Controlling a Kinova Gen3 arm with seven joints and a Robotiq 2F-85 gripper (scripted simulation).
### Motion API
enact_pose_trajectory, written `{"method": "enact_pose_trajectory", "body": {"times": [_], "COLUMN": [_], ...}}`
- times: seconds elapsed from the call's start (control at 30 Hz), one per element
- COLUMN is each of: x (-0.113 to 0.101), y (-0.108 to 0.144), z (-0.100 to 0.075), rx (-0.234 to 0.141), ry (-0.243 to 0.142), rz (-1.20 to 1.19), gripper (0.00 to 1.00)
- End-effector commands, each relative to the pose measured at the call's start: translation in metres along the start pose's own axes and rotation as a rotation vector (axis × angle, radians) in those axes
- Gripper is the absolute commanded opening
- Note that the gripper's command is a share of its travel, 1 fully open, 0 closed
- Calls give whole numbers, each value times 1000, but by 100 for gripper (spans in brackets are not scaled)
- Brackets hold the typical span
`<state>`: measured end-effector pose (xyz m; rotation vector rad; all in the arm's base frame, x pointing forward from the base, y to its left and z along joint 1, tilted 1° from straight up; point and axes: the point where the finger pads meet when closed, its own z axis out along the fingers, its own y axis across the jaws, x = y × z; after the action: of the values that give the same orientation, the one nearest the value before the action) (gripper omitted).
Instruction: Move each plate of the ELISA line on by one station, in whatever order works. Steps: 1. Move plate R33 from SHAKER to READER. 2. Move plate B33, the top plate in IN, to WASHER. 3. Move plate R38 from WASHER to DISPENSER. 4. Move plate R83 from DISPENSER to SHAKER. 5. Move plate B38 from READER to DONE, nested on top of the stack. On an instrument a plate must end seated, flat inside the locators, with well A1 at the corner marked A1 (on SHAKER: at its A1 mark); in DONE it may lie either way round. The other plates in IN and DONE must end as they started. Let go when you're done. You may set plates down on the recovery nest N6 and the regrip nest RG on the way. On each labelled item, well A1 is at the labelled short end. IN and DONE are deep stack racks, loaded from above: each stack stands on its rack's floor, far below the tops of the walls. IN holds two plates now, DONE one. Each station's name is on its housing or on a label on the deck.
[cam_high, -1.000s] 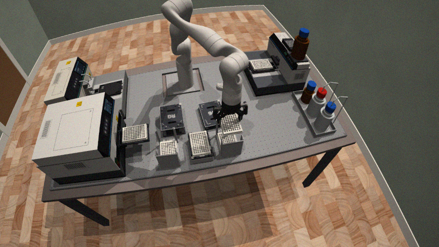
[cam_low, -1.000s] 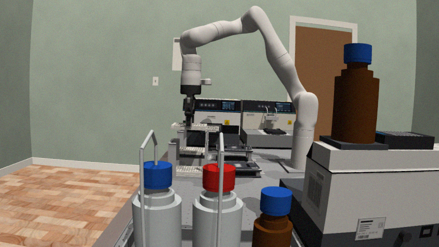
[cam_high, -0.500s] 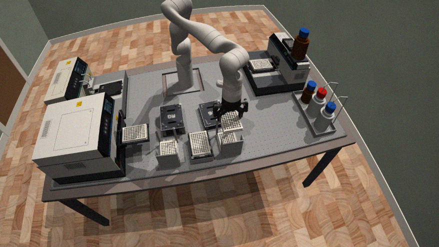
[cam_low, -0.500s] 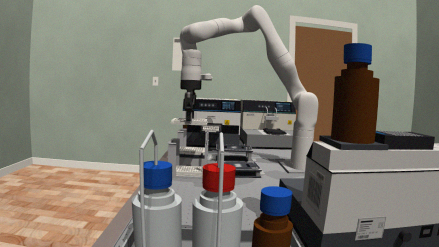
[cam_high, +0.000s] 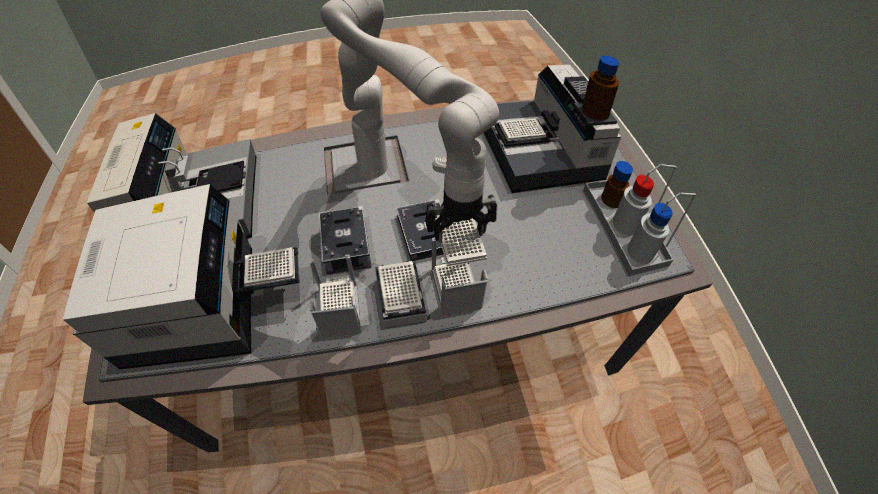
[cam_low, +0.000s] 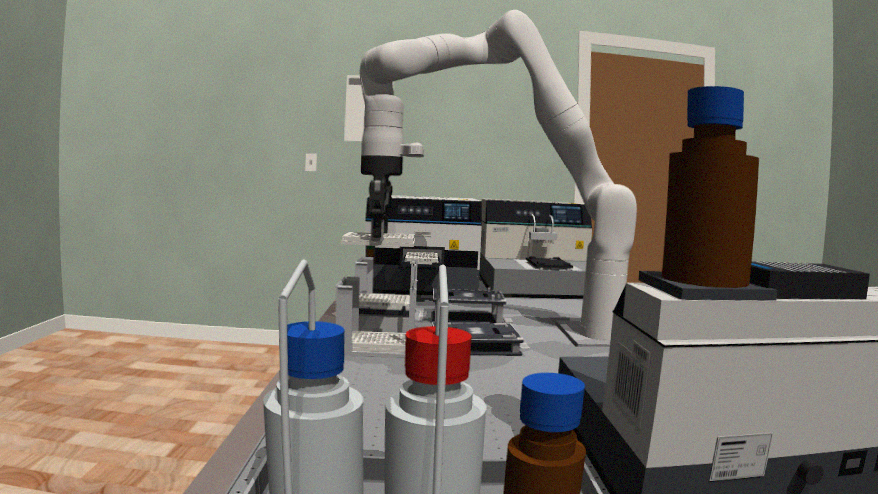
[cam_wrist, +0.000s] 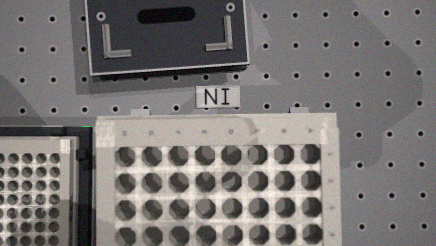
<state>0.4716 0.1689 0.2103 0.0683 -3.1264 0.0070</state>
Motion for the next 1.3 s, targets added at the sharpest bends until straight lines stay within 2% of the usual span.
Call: {"method": "enact_pose_trajectory", "body": {"times": [0.0,1.13,1.27], "x": [-1,-1,12], "y": [1,1,1], "z": [-2,-2,-4], "rx": [-4,-4,-13], "ry": [-3,-3,-5], "rz": [1,1,-53], "gripper": [94,94,94]}}
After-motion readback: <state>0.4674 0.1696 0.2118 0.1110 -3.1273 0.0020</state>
